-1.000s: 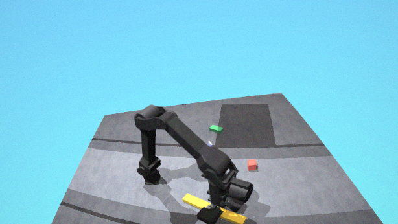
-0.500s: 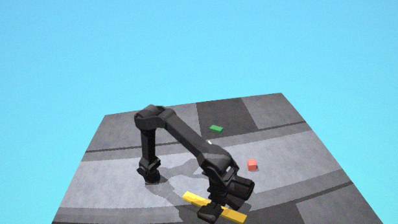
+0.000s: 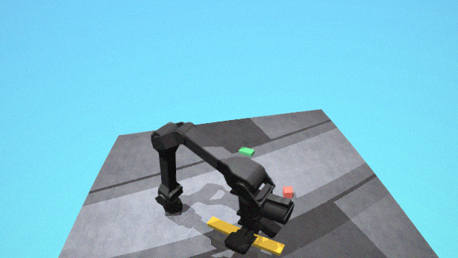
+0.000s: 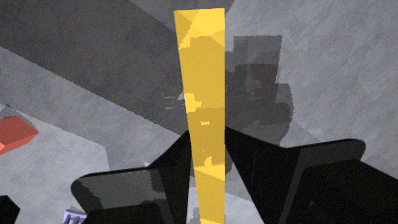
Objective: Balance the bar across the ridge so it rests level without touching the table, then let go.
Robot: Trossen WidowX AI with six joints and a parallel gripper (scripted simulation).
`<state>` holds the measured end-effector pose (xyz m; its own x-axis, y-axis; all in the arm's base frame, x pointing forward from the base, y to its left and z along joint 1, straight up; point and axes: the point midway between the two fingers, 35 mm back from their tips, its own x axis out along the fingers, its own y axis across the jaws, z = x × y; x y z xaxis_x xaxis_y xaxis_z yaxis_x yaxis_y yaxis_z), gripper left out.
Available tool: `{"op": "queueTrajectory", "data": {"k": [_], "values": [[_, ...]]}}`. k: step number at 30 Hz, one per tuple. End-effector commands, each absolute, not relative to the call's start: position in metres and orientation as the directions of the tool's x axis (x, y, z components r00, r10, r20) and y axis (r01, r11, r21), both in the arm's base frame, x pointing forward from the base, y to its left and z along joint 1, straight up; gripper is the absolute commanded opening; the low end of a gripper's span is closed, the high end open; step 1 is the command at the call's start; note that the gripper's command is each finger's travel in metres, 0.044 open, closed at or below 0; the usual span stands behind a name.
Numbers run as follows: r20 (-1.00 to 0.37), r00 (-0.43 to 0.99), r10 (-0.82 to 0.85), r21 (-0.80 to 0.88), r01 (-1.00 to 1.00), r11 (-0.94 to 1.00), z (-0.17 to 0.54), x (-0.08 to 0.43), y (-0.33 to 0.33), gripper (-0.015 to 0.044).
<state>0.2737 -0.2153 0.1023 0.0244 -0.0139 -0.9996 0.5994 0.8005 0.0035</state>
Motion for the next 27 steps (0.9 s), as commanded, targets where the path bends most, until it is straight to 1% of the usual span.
{"op": "queueTrajectory", "data": {"k": [1, 21, 27], "values": [[-0.999, 0.028, -0.020, 0.001, 0.597, 0.802, 0.114, 0.274, -0.216, 0.0000], [-0.999, 0.027, -0.021, -0.001, 0.595, 0.803, 0.164, 0.268, -0.211, 0.0000], [-0.999, 0.028, -0.019, -0.001, 0.554, 0.833, 0.164, 0.278, -0.196, 0.0000]]}}
